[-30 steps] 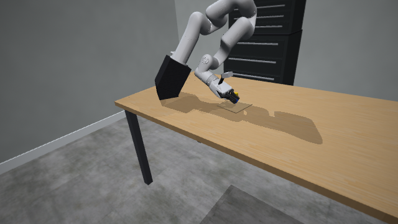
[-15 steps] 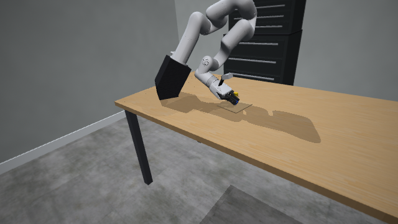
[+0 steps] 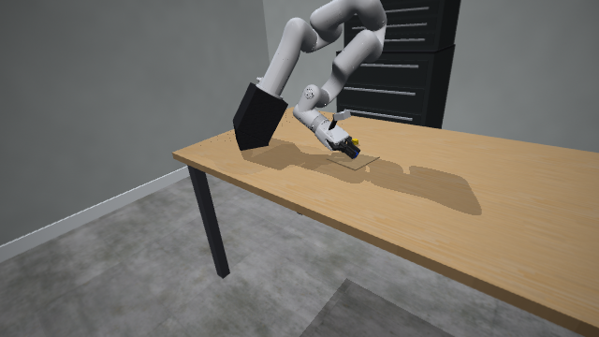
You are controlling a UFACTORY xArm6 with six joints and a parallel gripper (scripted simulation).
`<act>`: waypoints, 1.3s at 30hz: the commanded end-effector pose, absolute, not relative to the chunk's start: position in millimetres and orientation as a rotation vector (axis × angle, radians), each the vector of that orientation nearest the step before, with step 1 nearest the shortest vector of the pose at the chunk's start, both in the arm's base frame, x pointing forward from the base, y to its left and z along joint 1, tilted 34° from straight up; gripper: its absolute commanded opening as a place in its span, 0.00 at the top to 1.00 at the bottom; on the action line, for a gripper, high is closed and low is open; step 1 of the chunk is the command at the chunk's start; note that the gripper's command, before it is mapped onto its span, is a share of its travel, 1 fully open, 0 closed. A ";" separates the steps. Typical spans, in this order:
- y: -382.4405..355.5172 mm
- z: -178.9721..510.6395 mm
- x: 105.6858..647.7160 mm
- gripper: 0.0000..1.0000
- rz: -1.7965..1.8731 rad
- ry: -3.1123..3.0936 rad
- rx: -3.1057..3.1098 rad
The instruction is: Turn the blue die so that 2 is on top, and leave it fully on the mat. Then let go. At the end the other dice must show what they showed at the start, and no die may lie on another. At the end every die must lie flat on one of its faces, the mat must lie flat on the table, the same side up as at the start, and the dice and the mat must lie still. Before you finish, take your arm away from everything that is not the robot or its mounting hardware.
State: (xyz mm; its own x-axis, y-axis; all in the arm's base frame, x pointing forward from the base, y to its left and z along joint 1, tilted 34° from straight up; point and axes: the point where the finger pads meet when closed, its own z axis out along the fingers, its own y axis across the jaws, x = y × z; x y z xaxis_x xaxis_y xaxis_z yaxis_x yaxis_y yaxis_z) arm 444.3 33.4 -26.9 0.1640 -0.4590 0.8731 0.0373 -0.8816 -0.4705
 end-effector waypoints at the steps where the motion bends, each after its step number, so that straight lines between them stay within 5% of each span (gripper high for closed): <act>1: 33.1 -26.6 444.4 0.85 -1.767 0.401 -2.064; 27: 33.1 -26.6 444.4 0.85 -1.767 0.401 -2.064; 39: 33.1 -26.6 444.4 0.68 -1.767 0.401 -2.064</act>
